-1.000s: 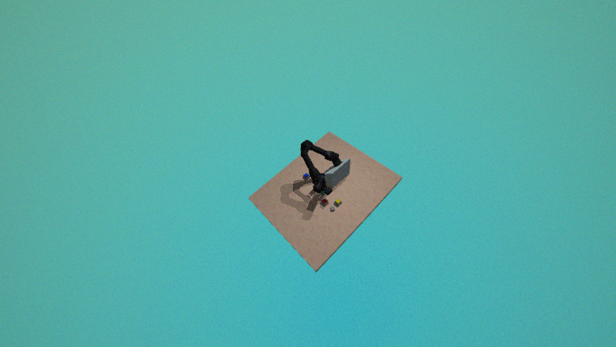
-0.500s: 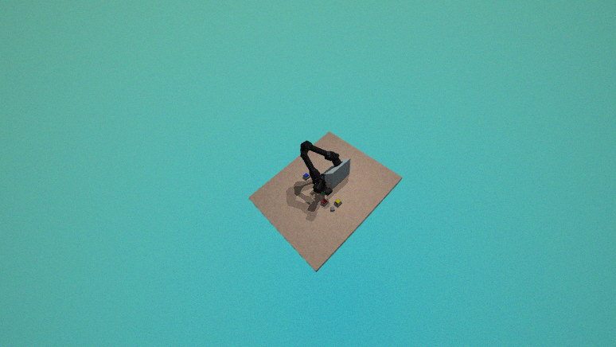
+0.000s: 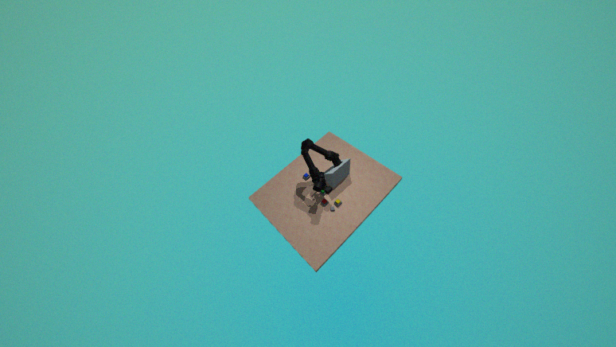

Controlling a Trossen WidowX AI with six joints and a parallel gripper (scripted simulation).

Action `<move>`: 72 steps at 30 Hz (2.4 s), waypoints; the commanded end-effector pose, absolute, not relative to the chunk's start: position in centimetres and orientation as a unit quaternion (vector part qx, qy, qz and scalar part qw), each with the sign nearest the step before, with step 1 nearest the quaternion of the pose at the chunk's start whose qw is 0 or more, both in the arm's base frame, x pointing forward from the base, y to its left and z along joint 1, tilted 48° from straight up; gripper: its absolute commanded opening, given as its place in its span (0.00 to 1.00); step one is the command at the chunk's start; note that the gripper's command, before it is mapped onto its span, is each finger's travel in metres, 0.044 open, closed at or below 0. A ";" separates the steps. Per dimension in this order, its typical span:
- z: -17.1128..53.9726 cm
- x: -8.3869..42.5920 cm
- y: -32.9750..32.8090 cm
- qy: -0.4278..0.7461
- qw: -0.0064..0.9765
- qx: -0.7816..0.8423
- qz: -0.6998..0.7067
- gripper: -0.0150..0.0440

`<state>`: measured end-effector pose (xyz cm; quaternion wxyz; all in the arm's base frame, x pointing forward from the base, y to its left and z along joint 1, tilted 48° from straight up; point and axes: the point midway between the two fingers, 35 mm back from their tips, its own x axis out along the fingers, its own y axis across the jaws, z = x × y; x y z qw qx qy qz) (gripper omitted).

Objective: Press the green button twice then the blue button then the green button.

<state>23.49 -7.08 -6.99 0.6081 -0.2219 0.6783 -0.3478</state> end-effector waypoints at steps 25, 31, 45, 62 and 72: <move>14.3 20.7 -16.9 0.679 0.608 -0.219 -0.348 0.29; 14.9 20.0 -17.7 0.679 0.606 -0.221 -0.351 0.29; 10.6 18.9 -22.5 0.679 0.605 -0.222 -0.352 0.29; 8.9 18.4 -24.4 0.678 0.605 -0.222 -0.352 0.29; 8.8 18.3 -24.5 0.678 0.605 -0.222 -0.352 0.29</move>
